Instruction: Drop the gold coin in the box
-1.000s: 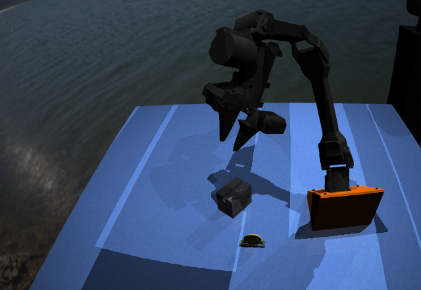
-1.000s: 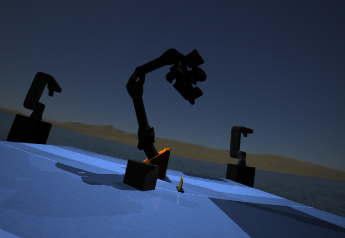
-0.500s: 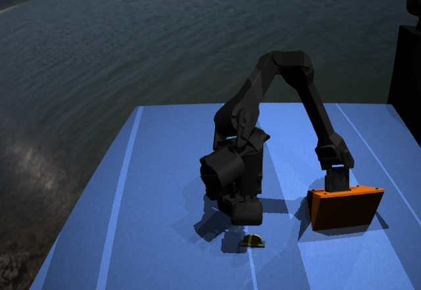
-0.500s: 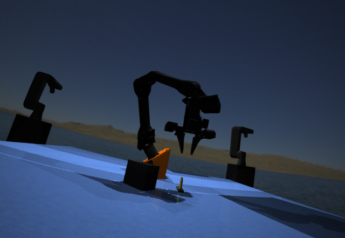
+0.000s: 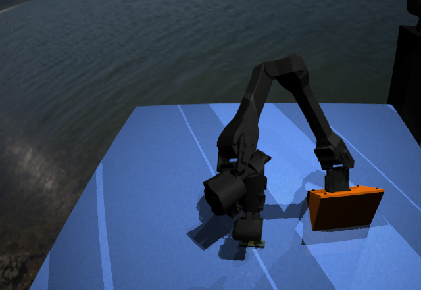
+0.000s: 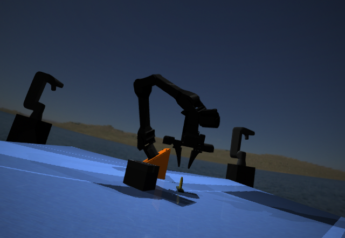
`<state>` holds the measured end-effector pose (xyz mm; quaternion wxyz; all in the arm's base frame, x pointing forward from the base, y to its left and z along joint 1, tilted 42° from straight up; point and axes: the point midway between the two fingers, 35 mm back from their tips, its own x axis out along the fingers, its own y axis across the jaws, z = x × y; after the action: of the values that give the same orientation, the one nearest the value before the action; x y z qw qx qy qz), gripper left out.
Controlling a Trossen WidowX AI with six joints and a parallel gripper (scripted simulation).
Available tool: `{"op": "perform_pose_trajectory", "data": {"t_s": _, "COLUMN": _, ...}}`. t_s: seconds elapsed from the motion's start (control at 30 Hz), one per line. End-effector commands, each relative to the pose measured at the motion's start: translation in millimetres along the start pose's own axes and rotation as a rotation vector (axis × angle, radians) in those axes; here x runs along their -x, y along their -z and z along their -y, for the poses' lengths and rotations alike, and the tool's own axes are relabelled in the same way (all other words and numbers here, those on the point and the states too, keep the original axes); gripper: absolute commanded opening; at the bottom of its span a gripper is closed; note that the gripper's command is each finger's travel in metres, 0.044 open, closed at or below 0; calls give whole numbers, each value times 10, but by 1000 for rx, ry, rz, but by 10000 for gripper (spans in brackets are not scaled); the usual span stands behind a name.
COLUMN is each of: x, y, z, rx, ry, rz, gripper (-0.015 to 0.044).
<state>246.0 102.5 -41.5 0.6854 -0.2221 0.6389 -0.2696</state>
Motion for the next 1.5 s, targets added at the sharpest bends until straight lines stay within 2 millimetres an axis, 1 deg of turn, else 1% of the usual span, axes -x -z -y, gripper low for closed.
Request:
{"op": "perform_pose_trajectory", "data": {"t_s": 0.0, "x": -126, "y": 12, "z": -8, "rx": 6, "ry": 4, "rz": 3, "gripper": 161}}
{"op": "perform_pose_trajectory", "data": {"t_s": 0.07, "x": -174, "y": 17, "z": -8, "rx": 6, "ry": 4, "rz": 3, "gripper": 161}}
{"op": "perform_pose_trajectory", "data": {"t_s": 0.23, "x": -198, "y": 16, "z": -9, "rx": 6, "ry": 4, "rz": 3, "gripper": 161}}
{"op": "perform_pose_trajectory", "data": {"t_s": 1.27, "x": -695, "y": 22, "z": -1, "rx": 6, "ry": 6, "rz": 4, "gripper": 161}}
{"op": "perform_pose_trajectory", "data": {"t_s": 1.37, "x": -716, "y": 24, "z": 1, "rx": 6, "ry": 6, "rz": 4, "gripper": 161}}
{"op": "perform_pose_trajectory", "data": {"t_s": 1.47, "x": -716, "y": 24, "z": 1, "rx": 6, "ry": 6, "rz": 4, "gripper": 82}}
